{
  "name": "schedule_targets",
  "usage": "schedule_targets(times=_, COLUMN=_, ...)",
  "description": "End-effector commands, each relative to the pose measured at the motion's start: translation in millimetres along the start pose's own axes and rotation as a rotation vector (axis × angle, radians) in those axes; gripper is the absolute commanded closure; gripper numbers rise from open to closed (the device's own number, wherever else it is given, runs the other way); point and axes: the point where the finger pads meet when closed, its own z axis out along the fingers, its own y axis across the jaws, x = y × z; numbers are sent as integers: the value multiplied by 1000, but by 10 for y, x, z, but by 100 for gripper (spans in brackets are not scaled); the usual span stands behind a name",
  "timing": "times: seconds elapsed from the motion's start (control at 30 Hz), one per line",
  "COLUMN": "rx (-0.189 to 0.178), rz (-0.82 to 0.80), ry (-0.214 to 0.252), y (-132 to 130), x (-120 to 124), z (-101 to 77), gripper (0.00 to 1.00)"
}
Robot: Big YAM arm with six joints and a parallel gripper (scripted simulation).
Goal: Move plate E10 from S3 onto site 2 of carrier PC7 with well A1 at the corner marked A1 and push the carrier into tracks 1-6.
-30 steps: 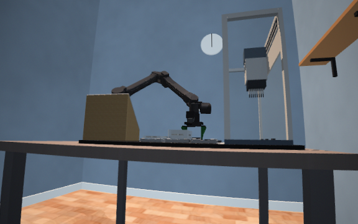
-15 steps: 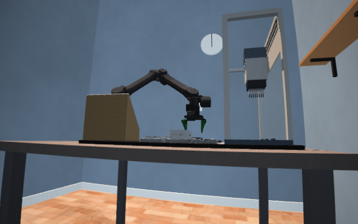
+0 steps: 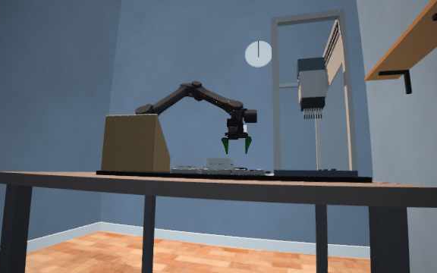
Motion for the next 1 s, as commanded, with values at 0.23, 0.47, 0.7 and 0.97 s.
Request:
schedule_targets(times=0.23, rx=-36, rz=-271, ry=2, y=-398, x=86, z=-220, gripper=20)
schedule_targets(times=0.47, rx=-41, rz=-433, ry=-1, y=-719, x=56, z=-277, gripper=20)
schedule_targets(times=0.7, rx=-45, rz=-660, ry=-7, y=-1172, x=24, z=-348, gripper=20)
schedule_targets(times=0.97, rx=-41, rz=-926, ry=-12, y=-1707, x=19, z=-398, gripper=20)
